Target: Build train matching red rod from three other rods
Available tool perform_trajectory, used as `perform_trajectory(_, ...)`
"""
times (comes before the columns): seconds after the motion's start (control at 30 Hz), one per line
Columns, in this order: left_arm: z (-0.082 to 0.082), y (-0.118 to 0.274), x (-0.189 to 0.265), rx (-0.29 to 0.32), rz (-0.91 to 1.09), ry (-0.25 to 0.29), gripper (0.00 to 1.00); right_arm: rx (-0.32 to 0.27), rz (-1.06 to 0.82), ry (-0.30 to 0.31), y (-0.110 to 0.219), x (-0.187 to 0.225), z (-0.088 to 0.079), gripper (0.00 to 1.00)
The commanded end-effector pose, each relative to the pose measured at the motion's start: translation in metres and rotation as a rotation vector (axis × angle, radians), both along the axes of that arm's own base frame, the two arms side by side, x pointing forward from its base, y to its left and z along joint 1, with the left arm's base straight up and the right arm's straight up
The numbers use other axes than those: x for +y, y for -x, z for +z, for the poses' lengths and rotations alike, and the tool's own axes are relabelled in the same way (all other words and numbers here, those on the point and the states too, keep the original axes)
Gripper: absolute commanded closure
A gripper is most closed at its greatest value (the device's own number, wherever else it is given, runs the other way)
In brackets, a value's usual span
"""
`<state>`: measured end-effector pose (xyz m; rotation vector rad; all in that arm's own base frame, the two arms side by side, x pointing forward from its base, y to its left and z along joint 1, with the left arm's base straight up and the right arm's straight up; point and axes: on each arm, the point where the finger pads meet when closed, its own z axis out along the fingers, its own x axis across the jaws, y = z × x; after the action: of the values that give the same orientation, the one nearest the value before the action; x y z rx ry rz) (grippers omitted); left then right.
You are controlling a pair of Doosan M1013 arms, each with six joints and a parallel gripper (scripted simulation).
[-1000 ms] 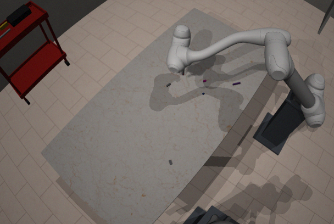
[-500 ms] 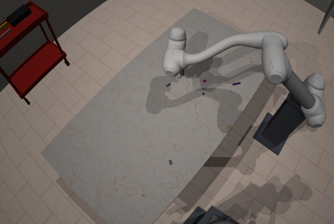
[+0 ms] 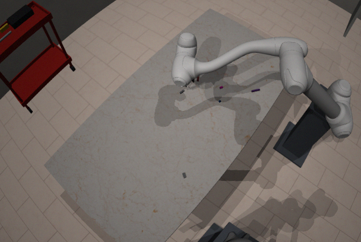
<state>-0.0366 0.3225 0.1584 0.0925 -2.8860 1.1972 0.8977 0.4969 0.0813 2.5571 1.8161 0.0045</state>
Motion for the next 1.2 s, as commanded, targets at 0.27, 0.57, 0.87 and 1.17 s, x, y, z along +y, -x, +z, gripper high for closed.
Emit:
perform_trajectory(0.27, 0.0, 0.0, 0.0, 0.0, 0.0, -0.001, 0.0, 0.004, 0.43, -0.002, -0.003, 0.016, 0.002, 0.0)
perform_trajectory(0.57, 0.0, 0.0, 0.0, 0.0, 0.0, -0.001, 0.0, 0.004, 0.677, -0.001, -0.005, 0.026, 0.001, 0.0)
perform_trajectory(0.87, 0.0, 0.0, 0.0, 0.0, 0.0, -0.001, 0.0, 0.004, 1.016, 0.0, -0.011, 0.039, 0.0, 0.0)
perform_trajectory(1.17, 0.0, 0.0, 0.0, 0.0, 0.0, -0.001, 0.0, 0.004, 1.06, 0.0, -0.011, 0.041, 0.0, 0.0)
